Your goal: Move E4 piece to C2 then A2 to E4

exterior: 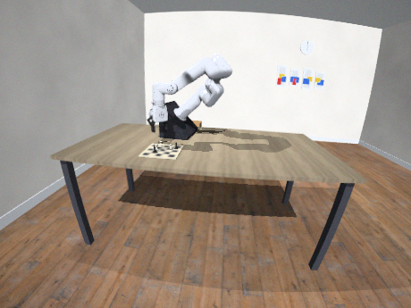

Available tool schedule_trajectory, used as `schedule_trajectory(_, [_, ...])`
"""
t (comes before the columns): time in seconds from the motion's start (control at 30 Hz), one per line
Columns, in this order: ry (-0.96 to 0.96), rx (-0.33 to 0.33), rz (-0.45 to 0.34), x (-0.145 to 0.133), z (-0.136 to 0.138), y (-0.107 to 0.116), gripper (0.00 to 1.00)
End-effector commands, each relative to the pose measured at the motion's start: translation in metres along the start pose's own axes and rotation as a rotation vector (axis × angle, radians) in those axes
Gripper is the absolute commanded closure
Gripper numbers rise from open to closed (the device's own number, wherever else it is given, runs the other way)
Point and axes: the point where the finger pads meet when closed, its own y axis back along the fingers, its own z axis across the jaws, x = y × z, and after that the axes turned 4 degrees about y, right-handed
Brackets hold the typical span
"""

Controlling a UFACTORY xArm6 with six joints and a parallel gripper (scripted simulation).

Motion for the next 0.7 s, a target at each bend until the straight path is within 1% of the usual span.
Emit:
schedule_trajectory(0.0, [-0.277,-0.005,0.021,0.0025,0.0037,0.0006,0.00])
schedule_trajectory(0.17, [-0.561,-0.004,0.027,0.0043,0.0068,0.0001,0.00])
schedule_trajectory(0.23, [-0.561,-0.004,0.027,0.0043,0.0068,0.0001,0.00])
schedule_trajectory(0.27, [-0.724,-0.008,0.038,0.0045,0.0072,0.0001,0.00])
schedule_trajectory(0.3, [-0.764,-0.009,0.041,0.0047,0.0075,0.0000,0.00])
schedule_trajectory(0.4, [-0.855,-0.013,0.053,0.0049,0.0079,0.0000,0.00])
schedule_trajectory(0.5, [-0.858,-0.013,0.053,0.0050,0.0080,0.0000,0.00])
schedule_trajectory(0.53, [-0.858,-0.013,0.053,0.0050,0.0080,0.0000,0.66])
schedule_trajectory(0.67, [-0.858,-0.013,0.053,0.0050,0.0080,0.0000,0.66])
